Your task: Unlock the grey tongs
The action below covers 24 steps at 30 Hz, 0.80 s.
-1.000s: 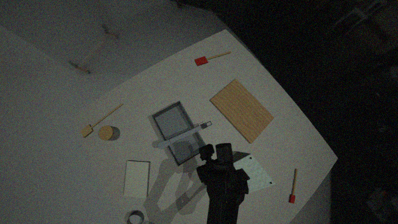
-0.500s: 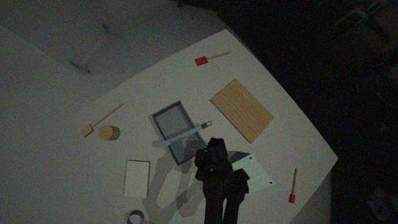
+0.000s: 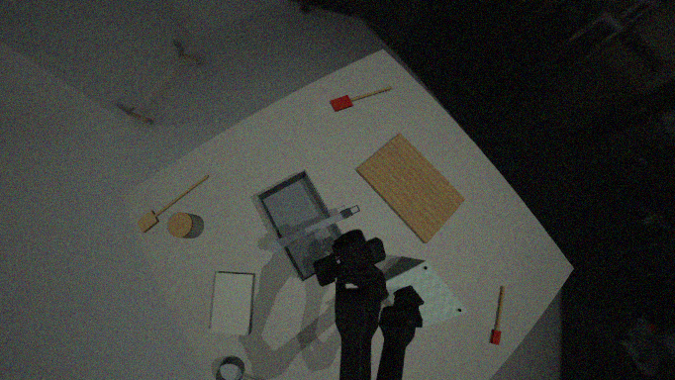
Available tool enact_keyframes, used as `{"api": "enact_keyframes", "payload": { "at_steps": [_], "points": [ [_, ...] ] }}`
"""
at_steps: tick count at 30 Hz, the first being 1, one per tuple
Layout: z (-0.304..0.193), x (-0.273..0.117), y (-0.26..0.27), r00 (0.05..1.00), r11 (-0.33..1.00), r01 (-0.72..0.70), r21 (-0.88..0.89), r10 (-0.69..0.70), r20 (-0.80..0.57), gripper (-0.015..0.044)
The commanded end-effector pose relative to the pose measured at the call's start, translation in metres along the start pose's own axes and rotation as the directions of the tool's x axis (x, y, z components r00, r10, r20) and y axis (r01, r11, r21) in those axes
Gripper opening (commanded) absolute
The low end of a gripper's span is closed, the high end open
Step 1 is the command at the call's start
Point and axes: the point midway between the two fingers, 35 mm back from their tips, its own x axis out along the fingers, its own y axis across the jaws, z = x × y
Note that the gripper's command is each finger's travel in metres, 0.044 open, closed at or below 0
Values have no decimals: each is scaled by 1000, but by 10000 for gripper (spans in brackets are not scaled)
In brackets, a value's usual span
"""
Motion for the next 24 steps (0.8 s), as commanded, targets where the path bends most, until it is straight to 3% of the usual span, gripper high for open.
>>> {"api": "enact_keyframes", "payload": {
  "at_steps": [1, 8, 14, 24],
  "points": [
    [44, 2, 15, 991, 795, -21, 606, -64, 117, 260],
    [61, 4, 22, 982, 508, -107, 854, -79, 170, 260],
    [69, 6, 27, 977, 194, -177, 965, -83, 196, 260],
    [69, 6, 27, 977, 158, -183, 970, -83, 198, 260]
  ]
}}
